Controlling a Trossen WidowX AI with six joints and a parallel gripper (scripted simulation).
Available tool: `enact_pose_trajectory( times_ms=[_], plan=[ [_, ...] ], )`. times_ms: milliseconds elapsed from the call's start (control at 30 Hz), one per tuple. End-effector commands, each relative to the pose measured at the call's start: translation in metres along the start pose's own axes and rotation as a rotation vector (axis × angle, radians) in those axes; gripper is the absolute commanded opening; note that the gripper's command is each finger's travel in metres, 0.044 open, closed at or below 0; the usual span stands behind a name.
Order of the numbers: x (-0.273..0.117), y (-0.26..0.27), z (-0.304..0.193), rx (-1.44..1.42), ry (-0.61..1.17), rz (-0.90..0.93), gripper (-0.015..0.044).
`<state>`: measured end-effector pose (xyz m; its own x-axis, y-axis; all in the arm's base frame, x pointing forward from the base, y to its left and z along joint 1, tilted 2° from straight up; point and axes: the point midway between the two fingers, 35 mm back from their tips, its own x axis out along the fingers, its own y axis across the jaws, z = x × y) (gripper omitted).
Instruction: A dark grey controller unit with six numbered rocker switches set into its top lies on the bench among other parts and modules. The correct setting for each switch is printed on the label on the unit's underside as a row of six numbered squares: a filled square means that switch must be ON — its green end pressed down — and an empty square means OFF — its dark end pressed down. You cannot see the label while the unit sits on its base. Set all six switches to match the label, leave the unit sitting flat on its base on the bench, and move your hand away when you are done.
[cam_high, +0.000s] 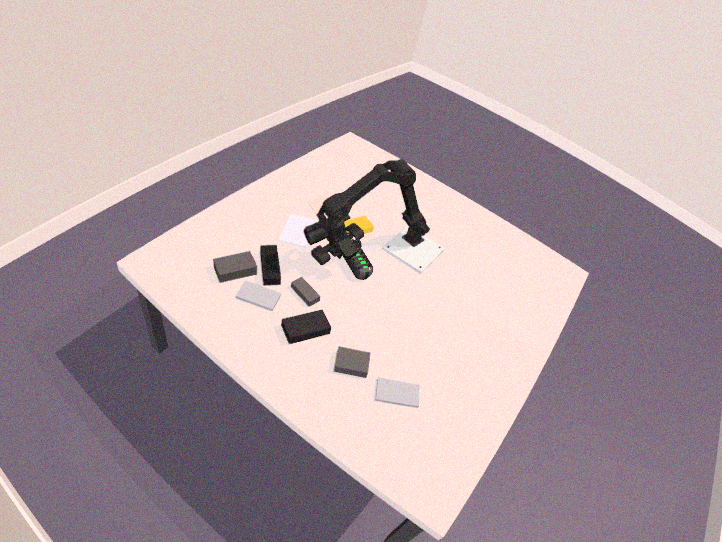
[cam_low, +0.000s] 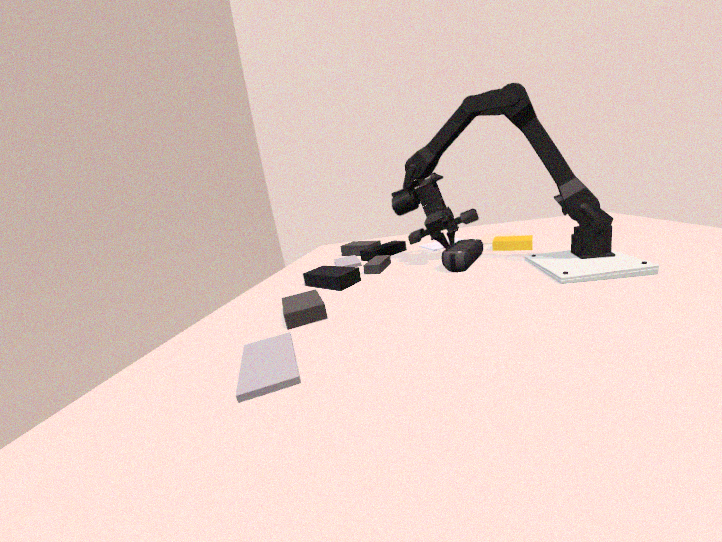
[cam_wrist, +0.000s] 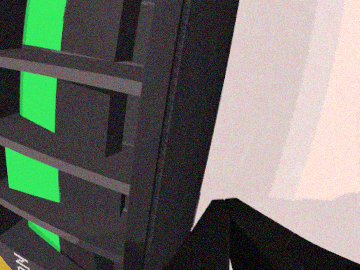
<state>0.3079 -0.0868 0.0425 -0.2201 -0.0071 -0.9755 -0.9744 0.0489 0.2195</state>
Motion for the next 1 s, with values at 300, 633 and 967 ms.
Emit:
enact_pose_trajectory(
  times_ms=[300, 633, 967],
  plan=[
    [-0.023, -0.008, 0.000, -0.003, -0.001, 0.004, 0.0000],
    [-0.061, -0.024, 0.002, -0.007, -0.001, 0.012, 0.0000],
    [-0.069, 0.005, 0.048, 0.090, 0.067, -0.144, 0.0000]
  ],
)
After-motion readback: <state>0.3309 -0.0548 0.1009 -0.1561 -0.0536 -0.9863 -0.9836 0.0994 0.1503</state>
